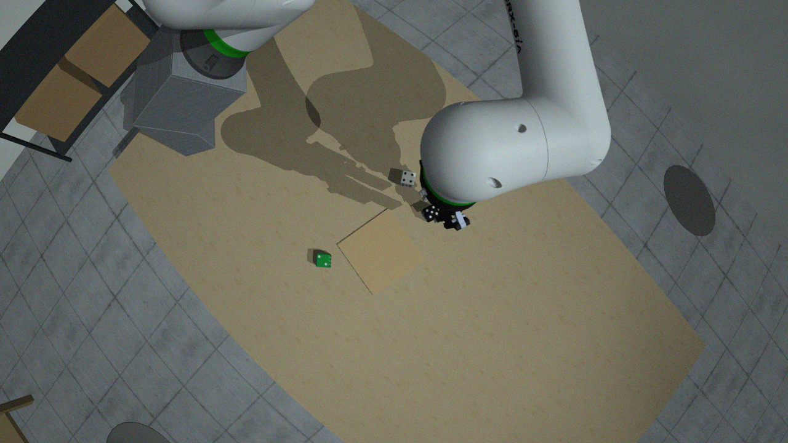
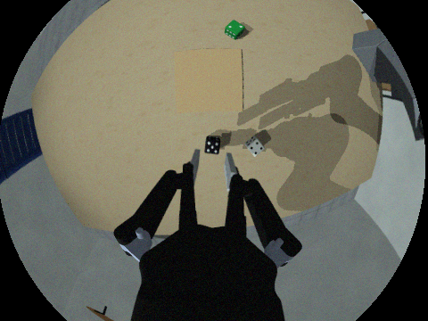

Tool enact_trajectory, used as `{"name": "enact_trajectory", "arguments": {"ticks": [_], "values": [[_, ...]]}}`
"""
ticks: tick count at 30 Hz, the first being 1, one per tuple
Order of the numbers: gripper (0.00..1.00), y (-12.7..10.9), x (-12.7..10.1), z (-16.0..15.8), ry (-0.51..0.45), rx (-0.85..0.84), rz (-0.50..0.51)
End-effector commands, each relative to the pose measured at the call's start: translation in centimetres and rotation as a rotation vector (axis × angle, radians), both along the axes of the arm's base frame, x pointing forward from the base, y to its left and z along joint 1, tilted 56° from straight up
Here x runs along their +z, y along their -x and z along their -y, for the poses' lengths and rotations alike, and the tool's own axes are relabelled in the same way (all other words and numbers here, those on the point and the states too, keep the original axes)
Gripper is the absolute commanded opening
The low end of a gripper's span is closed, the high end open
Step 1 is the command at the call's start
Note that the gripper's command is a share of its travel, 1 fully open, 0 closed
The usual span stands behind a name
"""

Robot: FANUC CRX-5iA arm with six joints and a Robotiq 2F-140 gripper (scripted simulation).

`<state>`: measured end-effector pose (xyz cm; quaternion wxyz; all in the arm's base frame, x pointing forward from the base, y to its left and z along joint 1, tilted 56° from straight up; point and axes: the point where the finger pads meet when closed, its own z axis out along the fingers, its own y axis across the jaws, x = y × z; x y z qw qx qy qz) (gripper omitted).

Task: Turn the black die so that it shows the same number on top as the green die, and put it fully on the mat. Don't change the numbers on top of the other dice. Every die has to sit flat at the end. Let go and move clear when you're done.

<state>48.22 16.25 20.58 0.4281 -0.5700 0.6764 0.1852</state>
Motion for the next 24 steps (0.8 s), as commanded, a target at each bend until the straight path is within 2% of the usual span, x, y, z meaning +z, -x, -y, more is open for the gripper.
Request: {"name": "enact_trajectory", "arguments": {"ticks": [1,24], "values": [[0.28,-0.01,0.01,0.03,0.0,0.0,0.0],[0.28,-0.26,-0.37,-0.49,0.0,-0.001,0.0]]}}
